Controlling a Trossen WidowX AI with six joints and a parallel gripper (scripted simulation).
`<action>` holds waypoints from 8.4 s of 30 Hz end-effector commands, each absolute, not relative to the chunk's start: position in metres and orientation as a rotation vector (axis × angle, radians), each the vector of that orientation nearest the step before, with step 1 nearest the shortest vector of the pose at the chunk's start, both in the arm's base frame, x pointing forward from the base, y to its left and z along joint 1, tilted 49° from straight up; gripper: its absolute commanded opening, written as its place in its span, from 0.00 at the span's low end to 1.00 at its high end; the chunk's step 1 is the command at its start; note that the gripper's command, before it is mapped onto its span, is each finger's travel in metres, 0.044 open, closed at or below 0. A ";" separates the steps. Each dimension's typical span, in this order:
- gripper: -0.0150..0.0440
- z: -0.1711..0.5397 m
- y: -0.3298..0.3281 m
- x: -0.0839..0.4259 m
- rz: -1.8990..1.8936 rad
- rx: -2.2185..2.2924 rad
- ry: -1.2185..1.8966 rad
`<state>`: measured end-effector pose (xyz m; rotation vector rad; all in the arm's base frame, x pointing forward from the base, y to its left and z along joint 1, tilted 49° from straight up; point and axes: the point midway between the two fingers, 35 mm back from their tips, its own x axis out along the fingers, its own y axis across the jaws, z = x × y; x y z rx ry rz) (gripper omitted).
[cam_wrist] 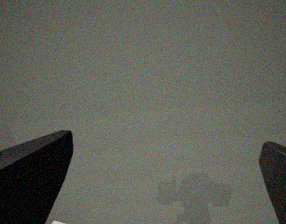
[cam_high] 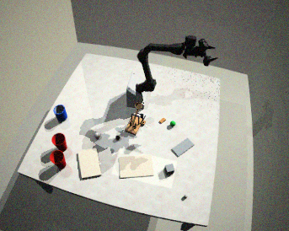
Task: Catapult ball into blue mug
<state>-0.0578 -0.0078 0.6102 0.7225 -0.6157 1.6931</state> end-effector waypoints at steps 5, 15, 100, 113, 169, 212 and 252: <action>1.00 0.603 0.028 -0.048 1.632 0.631 -0.556; 1.00 0.570 0.118 0.006 1.441 0.403 -0.364; 0.87 0.062 -0.059 0.229 0.427 0.905 1.469; 0.29 0.062 -0.059 0.229 0.427 0.905 1.469; 0.25 0.025 -0.003 0.206 0.425 0.905 1.470; 0.79 0.031 -0.005 0.185 0.419 0.902 1.468; 1.00 0.008 -0.018 0.285 0.429 0.904 1.465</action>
